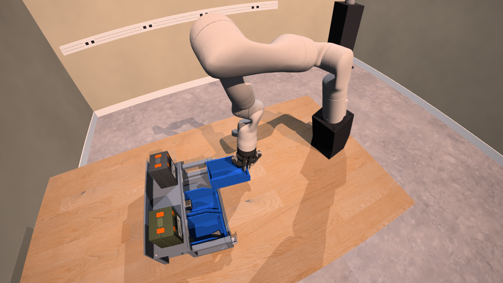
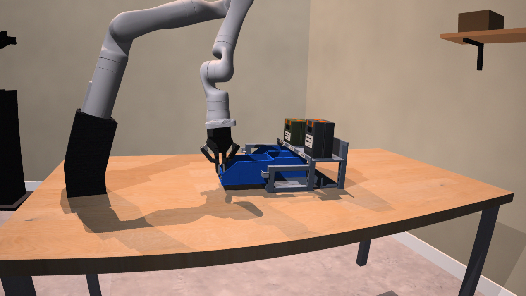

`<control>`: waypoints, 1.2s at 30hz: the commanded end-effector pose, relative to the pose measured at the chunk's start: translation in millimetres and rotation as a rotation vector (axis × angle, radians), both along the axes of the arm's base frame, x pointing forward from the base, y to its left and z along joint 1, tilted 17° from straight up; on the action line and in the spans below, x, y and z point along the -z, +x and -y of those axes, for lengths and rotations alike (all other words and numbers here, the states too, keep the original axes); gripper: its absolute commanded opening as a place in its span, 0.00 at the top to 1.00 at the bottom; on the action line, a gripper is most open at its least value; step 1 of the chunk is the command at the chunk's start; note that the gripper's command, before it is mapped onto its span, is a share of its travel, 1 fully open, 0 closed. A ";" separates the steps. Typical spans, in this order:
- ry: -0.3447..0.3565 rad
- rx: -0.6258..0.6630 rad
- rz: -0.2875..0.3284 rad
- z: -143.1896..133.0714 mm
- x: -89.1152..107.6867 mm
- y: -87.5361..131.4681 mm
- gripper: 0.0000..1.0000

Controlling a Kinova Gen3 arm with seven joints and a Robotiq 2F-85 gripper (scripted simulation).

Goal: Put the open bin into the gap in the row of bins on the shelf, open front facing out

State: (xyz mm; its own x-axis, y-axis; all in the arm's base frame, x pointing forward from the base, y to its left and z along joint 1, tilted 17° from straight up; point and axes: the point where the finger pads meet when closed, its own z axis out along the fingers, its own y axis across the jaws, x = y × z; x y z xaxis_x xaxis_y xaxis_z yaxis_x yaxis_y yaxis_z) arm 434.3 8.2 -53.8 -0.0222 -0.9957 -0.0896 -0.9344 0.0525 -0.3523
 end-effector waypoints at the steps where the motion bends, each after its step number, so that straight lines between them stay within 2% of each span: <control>1: 0.001 0.001 0.003 0.0 -0.4 1.1 0.90; 31: 0.001 0.001 0.003 -0.1 0.6 1.5 0.90; 36: 0.002 -0.005 -0.058 -0.1 0.9 1.1 0.90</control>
State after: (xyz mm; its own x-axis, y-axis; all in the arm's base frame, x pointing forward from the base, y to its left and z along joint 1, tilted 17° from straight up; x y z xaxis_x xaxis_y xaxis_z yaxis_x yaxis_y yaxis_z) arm 435.8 7.1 -54.6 -0.0243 -0.9958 -0.0886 -0.9419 0.0525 -0.3319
